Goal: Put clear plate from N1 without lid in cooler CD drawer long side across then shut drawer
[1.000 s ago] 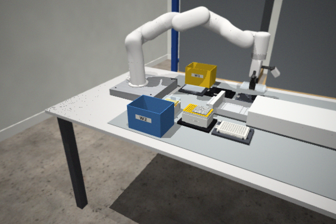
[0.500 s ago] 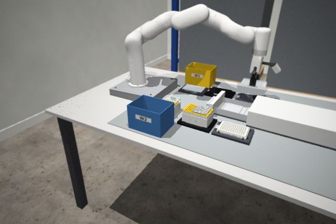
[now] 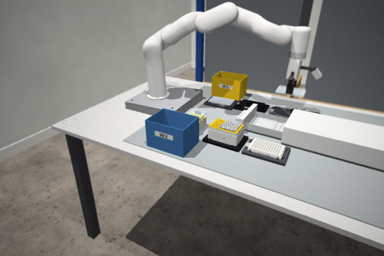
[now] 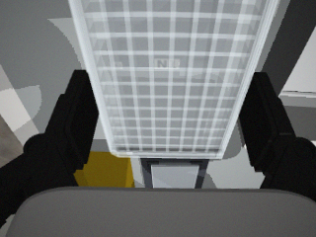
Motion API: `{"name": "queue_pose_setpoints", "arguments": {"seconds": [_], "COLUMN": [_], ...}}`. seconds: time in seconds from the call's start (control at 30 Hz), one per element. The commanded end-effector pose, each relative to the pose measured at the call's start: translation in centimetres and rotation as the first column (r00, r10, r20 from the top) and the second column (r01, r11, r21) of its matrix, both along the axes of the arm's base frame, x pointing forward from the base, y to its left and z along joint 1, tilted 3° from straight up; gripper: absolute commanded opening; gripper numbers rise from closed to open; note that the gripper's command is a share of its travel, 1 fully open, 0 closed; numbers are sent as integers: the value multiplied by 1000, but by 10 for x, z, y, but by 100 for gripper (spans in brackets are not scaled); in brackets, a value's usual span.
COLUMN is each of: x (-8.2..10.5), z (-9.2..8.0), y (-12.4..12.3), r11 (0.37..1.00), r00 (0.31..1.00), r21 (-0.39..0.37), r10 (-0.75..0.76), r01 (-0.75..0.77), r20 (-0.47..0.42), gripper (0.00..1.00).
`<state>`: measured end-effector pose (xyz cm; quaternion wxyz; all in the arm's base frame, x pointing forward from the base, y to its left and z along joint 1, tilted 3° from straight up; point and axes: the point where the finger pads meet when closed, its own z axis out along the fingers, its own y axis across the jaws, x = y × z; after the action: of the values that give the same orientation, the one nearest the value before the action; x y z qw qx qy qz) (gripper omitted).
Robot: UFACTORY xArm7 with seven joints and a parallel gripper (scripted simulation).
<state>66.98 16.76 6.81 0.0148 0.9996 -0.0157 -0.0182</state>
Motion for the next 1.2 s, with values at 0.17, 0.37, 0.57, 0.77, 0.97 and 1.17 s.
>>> {"name": "queue_pose_setpoints", "arguments": {"seconds": [0.17,0.37,0.57,0.77,0.97,1.17], "x": [2,2,0,-3,-9,-15], "z": [18,19,19,20,20,21], "y": [1,1,-4,-14,-29,-44], "r11": [1000,1000,998,980,921,825], "r00": [1000,1000,998,980,921,826], "r21": [1,1,3,8,16,24], "r10": [0,0,67,199,389,564], "r01": [0,0,-67,-199,-389,-564], "r20": [6,6,4,1,-3,-5], "gripper": [0,0,0,0,0,0]}}
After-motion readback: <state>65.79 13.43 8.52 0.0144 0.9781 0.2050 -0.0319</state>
